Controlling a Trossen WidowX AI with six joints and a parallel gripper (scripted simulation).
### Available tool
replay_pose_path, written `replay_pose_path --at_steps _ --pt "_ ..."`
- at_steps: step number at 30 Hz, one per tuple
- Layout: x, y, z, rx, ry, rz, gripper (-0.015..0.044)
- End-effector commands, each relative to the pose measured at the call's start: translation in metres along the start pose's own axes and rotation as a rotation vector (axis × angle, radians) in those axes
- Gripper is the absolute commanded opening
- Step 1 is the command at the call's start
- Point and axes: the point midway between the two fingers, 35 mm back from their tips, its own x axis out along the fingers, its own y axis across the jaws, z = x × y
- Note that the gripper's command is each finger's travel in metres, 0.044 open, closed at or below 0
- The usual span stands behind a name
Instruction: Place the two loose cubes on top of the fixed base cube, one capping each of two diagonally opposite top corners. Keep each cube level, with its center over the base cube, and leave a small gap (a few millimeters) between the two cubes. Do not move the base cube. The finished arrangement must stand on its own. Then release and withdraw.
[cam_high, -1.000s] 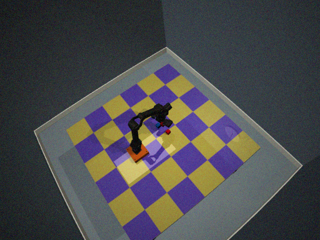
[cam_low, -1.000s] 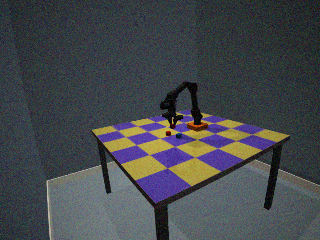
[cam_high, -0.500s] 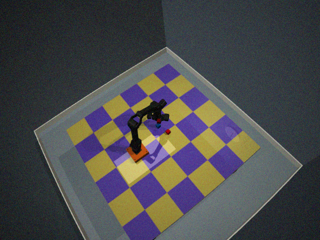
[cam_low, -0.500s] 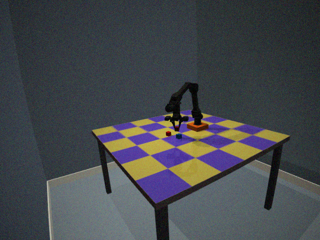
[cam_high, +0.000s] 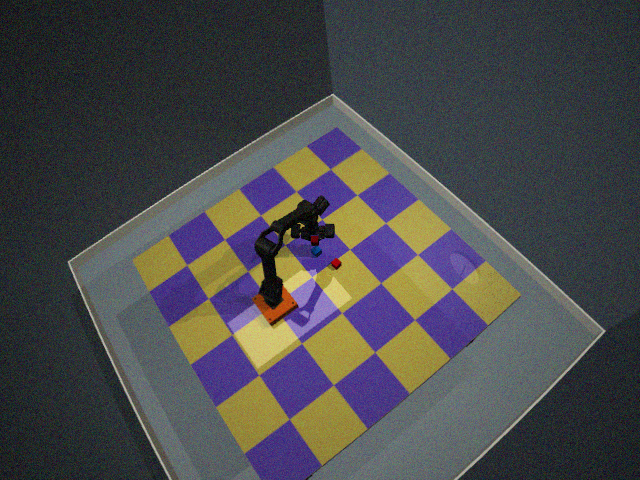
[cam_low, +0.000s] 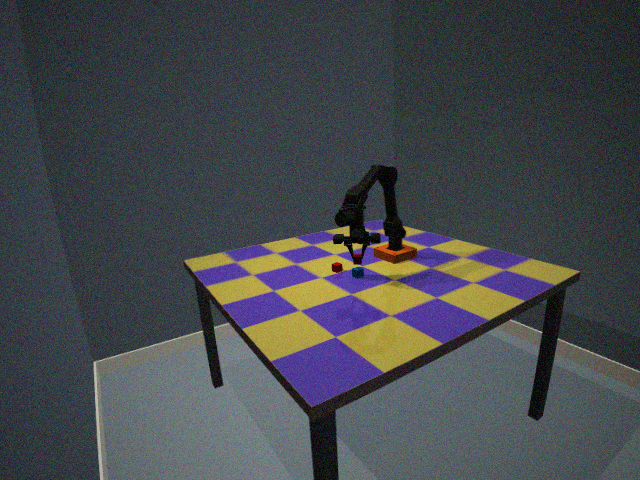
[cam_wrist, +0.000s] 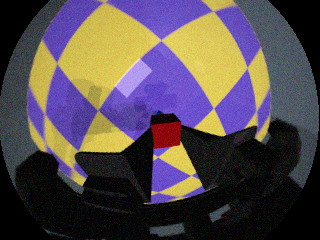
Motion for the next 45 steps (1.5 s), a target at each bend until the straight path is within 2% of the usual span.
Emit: replay_pose_path --at_steps 1,15,45 --pt "0.0 -0.001 0.0 -0.007 0.002 -0.004 0.0105" --pt "0.028 -0.001 0.0 -0.005 0.002 -0.004 0.0105" --pt "0.029 -0.001 0.0 -0.003 0.002 -0.004 0.0105"
